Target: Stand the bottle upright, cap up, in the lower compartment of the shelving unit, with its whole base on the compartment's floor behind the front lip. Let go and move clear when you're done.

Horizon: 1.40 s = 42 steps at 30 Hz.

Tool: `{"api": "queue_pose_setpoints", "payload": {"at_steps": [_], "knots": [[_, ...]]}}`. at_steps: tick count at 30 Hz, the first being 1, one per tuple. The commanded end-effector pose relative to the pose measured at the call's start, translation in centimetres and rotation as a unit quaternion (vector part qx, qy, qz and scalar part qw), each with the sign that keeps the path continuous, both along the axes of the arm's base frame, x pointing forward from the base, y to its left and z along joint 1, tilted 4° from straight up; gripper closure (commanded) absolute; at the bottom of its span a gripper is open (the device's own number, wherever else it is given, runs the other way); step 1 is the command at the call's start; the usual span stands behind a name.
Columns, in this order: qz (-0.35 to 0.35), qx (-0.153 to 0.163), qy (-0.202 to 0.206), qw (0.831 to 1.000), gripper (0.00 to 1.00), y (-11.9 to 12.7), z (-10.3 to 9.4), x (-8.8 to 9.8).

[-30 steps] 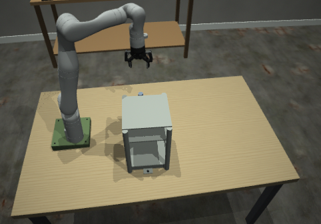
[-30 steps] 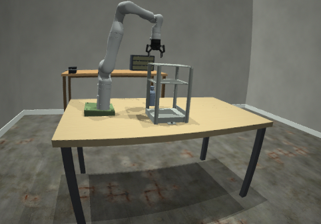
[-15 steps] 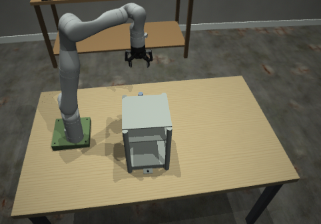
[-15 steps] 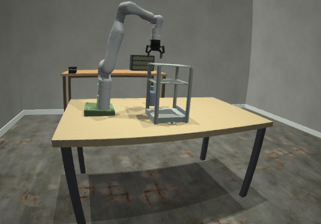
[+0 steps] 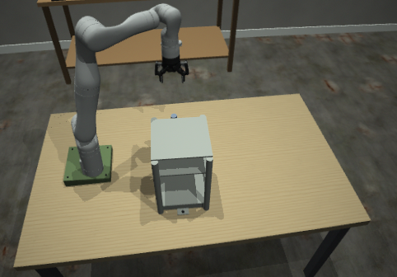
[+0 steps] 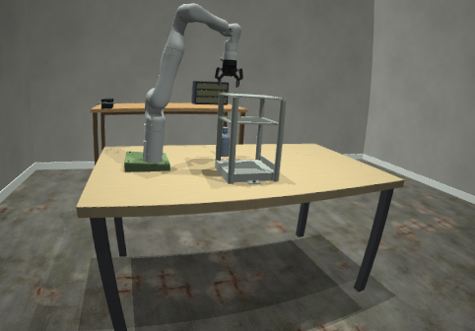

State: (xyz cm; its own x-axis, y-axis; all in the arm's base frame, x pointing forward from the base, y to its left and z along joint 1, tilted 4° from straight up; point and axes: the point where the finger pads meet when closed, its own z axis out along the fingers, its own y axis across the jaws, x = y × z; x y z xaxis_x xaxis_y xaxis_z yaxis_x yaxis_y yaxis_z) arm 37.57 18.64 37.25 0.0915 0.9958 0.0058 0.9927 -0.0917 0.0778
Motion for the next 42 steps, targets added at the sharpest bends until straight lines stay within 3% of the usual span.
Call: {"api": "queue_pose_setpoints", "payload": {"at_steps": [1,42], "knots": [[0.007,0.0,0.001,1.0,0.0,0.4,-0.2,0.0],[0.037,-0.003,0.007,0.999,0.0,1.9,-0.8,0.0]]}}
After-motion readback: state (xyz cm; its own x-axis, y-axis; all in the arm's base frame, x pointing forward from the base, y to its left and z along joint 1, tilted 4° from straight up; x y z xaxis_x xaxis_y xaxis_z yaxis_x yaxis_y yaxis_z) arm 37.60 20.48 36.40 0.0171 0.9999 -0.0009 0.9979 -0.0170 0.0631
